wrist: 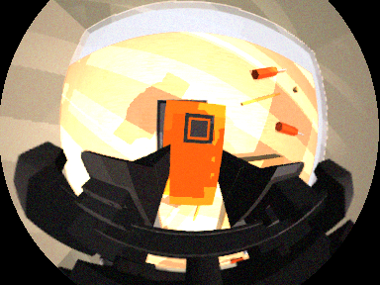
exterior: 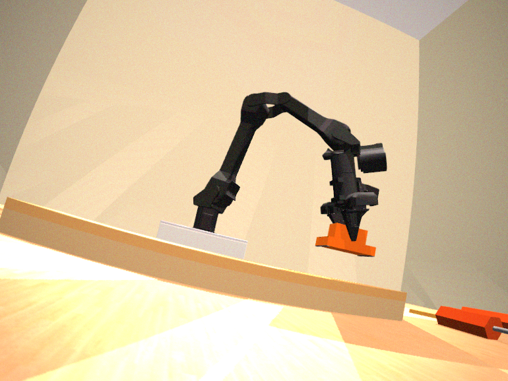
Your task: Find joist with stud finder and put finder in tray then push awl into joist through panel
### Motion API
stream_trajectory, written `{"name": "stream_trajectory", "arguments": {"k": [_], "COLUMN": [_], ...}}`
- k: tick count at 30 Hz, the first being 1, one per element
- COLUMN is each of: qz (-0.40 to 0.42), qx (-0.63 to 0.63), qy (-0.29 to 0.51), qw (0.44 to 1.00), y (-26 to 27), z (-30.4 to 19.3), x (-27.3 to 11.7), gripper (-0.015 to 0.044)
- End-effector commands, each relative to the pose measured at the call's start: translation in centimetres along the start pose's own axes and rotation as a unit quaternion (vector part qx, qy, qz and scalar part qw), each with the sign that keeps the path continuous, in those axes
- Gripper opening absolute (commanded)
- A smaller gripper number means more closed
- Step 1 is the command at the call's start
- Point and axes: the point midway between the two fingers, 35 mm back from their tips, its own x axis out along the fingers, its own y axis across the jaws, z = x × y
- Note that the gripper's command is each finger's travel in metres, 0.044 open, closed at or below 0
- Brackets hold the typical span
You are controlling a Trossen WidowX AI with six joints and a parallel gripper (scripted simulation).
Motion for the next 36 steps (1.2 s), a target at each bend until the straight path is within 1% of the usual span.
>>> {"name": "stream_trajectory", "arguments": {"k": [1,8,36], "qz": [0.008,0.009,0.009], "qx": [-0.024,-0.026,-0.026], "qy": [-0.006,-0.006,-0.006], "qw": [1.0,1.0,1.0], "y": [2.0,2.1,2.1], "z": [0.8,0.7,-0.9], "x": [0.1,0.7,6.8], "gripper": [0.0,0.0,0.0]}}
